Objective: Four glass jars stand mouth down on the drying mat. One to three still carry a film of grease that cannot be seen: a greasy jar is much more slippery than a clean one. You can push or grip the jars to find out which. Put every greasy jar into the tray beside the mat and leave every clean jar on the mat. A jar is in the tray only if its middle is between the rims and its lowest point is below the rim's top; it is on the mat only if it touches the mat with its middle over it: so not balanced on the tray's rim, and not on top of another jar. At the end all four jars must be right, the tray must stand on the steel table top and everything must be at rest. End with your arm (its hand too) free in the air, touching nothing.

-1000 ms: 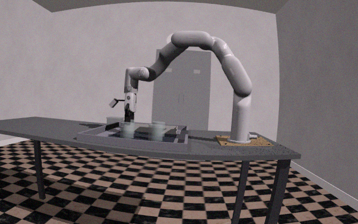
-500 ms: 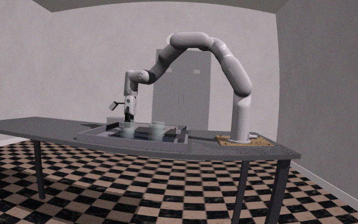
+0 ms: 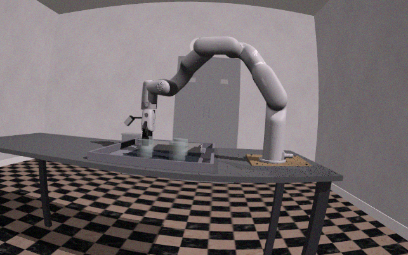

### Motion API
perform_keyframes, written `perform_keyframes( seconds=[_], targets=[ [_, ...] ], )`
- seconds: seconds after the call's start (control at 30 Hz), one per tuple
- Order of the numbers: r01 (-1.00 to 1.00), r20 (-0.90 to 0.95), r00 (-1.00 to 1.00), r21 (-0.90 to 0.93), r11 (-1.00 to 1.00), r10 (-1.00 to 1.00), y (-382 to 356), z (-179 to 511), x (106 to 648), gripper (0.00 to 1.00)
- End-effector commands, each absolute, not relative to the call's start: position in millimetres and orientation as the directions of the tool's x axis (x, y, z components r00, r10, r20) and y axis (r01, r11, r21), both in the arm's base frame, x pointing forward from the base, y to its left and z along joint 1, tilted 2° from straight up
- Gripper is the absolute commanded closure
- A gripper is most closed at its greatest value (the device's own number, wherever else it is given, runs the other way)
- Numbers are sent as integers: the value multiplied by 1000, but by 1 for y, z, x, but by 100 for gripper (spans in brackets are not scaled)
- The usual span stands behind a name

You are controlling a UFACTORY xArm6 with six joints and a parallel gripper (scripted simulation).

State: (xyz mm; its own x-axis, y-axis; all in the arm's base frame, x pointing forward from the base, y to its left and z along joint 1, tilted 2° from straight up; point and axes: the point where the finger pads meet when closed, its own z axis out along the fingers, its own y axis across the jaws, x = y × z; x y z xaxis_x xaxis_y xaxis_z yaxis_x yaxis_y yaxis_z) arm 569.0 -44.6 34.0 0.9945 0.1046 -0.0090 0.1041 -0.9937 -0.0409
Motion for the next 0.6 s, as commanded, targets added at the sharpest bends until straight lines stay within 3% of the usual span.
perform_keyframes(
  seconds=[0.0, 0.57],
  targets=[
    [104, -4, 995, -40, -994, 104, -45, 36, 571, 11],
    [104, -4, 995, -40, -994, 104, -45, 36, 571, 14]
  ],
)
